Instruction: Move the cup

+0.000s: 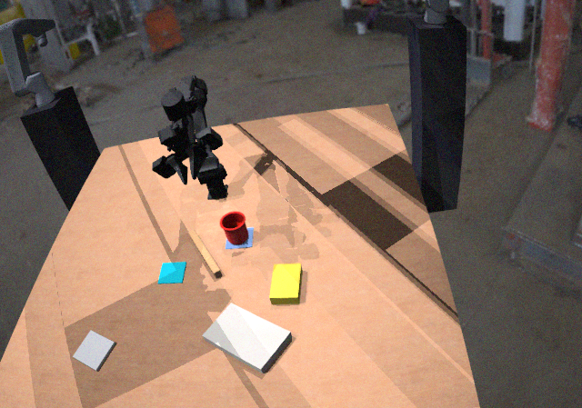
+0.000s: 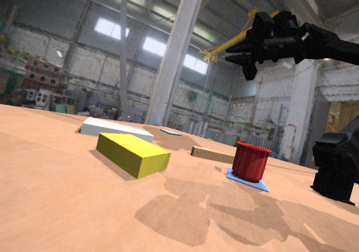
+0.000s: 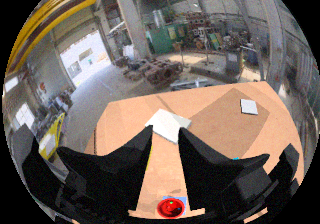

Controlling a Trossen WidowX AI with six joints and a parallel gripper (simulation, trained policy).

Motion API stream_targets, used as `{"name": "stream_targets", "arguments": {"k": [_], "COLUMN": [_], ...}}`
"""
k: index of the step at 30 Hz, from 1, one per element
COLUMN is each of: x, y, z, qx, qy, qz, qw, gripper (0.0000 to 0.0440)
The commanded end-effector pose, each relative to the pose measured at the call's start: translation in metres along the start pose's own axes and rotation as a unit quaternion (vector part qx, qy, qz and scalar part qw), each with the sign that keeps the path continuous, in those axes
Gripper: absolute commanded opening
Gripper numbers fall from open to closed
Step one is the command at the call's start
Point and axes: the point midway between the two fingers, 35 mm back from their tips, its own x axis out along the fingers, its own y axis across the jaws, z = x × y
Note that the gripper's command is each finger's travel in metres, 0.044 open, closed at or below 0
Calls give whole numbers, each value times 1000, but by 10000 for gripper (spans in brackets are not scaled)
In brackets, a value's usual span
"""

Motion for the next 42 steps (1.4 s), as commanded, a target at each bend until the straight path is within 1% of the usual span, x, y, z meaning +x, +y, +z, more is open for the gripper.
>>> {"name": "stream_targets", "arguments": {"k": [1,10,19,32,42], "x": [0,0,0,-1,-2], "y": [8,19,28,38,40], "z": [-1,-10,-22,-41,-61], "qx": [34,101,167,247,285], "qy": [29,90,152,233,289], "qz": [3,-8,-30,-83,-140], "qw": [999,991,974,937,903], "gripper": [118,126,130,129,116]}}
